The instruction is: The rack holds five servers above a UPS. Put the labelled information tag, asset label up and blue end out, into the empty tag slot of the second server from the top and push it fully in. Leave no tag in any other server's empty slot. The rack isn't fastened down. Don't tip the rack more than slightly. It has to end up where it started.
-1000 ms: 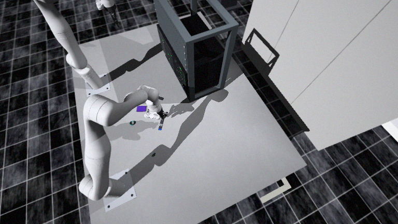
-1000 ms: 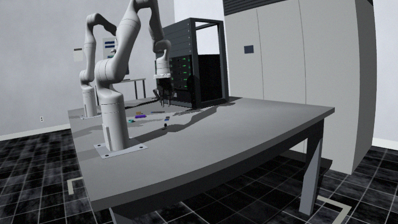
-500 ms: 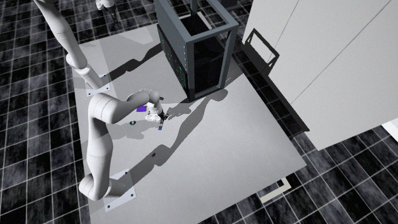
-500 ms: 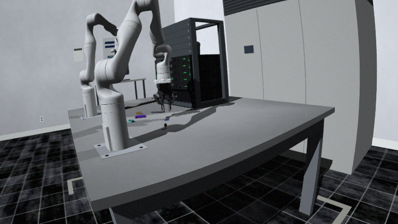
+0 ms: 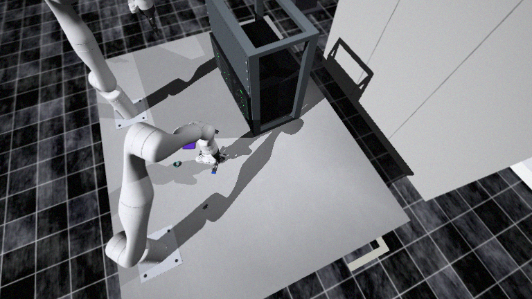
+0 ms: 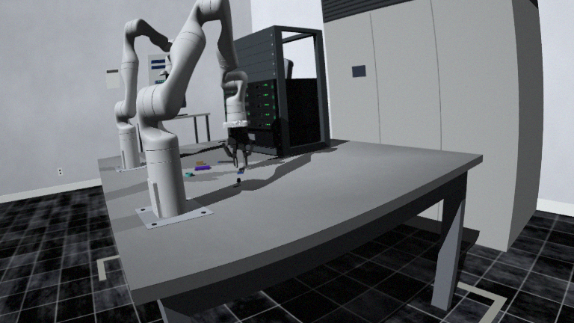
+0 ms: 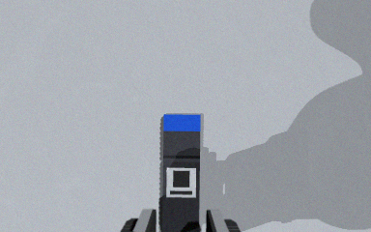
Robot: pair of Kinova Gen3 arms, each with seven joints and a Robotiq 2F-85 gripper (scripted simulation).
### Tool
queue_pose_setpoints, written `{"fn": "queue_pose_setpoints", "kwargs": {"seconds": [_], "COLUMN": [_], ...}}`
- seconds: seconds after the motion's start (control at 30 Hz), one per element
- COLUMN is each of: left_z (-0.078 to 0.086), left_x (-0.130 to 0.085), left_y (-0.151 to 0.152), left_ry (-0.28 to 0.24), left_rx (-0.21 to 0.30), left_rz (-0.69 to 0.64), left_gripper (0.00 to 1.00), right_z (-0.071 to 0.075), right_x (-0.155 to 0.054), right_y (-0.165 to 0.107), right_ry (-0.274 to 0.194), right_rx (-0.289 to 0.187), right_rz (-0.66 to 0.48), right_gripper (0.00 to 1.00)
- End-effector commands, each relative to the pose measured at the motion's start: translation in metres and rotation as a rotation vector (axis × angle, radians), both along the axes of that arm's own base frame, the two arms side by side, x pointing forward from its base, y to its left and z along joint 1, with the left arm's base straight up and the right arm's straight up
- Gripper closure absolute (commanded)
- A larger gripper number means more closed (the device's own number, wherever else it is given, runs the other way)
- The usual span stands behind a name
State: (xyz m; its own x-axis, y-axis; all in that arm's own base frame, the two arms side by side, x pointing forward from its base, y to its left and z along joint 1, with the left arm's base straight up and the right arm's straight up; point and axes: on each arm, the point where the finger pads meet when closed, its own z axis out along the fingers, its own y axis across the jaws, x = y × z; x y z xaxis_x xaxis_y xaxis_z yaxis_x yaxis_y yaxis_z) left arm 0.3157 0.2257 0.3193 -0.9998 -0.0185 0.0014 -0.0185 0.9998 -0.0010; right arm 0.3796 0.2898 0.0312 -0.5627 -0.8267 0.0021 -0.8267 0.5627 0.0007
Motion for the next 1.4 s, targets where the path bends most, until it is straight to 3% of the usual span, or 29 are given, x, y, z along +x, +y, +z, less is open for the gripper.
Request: {"fn": "queue_pose_setpoints", "kwargs": {"seconds": [0.0,0.27,1.03,1.07,1.37], "left_z": [0.001,0.001,0.001,0.001,0.001], "left_x": [0.0,0.0,0.0,0.0,0.0], "left_y": [0.0,0.0,0.0,0.0,0.0], "left_ry": [-0.001,-0.001,-0.001,-0.001,-0.001], "left_rx": [0.001,0.001,0.001,0.001,0.001], "left_rz": [0.0,0.0,0.0,0.0,0.0], "left_gripper": [0.002,0.002,0.002,0.002,0.002], "right_z": [0.0,0.001,-0.011,-0.011,-0.011], "right_x": [0.001,0.001,0.001,0.001,0.001], "right_y": [0.001,0.001,0.001,0.001,0.001], "right_ry": [-0.002,-0.004,-0.004,-0.004,-0.004], "right_rx": [0.002,0.003,0.003,0.003,0.003], "right_rz": [0.0,0.0,0.0,0.0,0.0], "right_gripper": [0.651,0.651,0.651,0.809,0.809]}}
